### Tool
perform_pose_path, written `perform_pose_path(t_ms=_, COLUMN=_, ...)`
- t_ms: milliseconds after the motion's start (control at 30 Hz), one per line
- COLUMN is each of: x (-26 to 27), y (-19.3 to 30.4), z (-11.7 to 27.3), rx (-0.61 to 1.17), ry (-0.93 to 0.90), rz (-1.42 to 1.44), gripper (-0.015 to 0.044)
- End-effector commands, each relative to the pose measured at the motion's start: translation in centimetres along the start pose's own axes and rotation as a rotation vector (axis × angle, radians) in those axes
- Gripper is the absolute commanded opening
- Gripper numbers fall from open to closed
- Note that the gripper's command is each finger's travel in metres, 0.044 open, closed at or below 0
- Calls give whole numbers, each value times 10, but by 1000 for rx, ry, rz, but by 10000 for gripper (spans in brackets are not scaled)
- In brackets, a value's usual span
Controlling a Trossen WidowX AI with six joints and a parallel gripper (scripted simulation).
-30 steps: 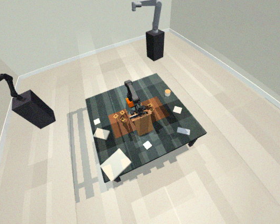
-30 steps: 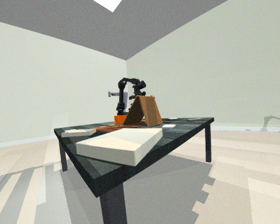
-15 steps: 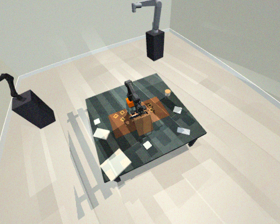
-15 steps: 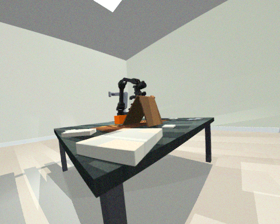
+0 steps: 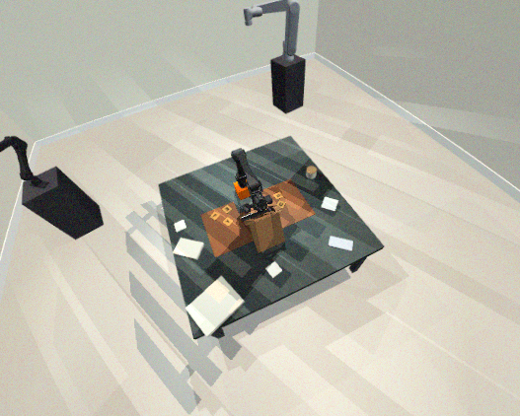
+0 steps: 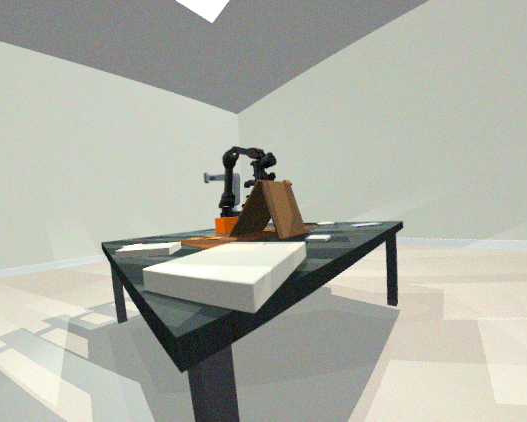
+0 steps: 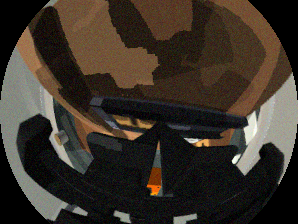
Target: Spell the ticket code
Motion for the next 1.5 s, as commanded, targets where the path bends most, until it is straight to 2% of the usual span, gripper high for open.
perform_pose_path(t_ms=0, x=2, y=0, z=0, rx=0, ry=-3, rz=-1, gripper=0)
perform_pose_path(t_ms=900, x=-3, y=19, z=23, rx=2, ry=-3, rz=-1, gripper=0)
perform_pose_path(t_ms=967, x=-7, y=18, z=25, rx=-4, ry=-18, rz=41, gripper=53)
perform_pose_path(t_ms=1167, x=-41, y=30, z=62, rx=-112, ry=-155, rz=449, gripper=210)
perform_pose_path(t_ms=1333, x=-64, y=46, z=94, rx=-282, ry=-203, rz=805, gripper=341)
perform_pose_path(t_ms=1467, x=-79, y=61, z=120, rx=-448, ry=-173, rz=1090, gripper=440)
Point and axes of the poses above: the point midway between the two fingers, 35 mm back from their tips, its own z axis back along the fingers, its own x axis across the jaws, y = z × x, the point moved 4 cm from there along z, back along the fingers, and after that the axes turned 10 degrees about -z, right-handed, at the moved point
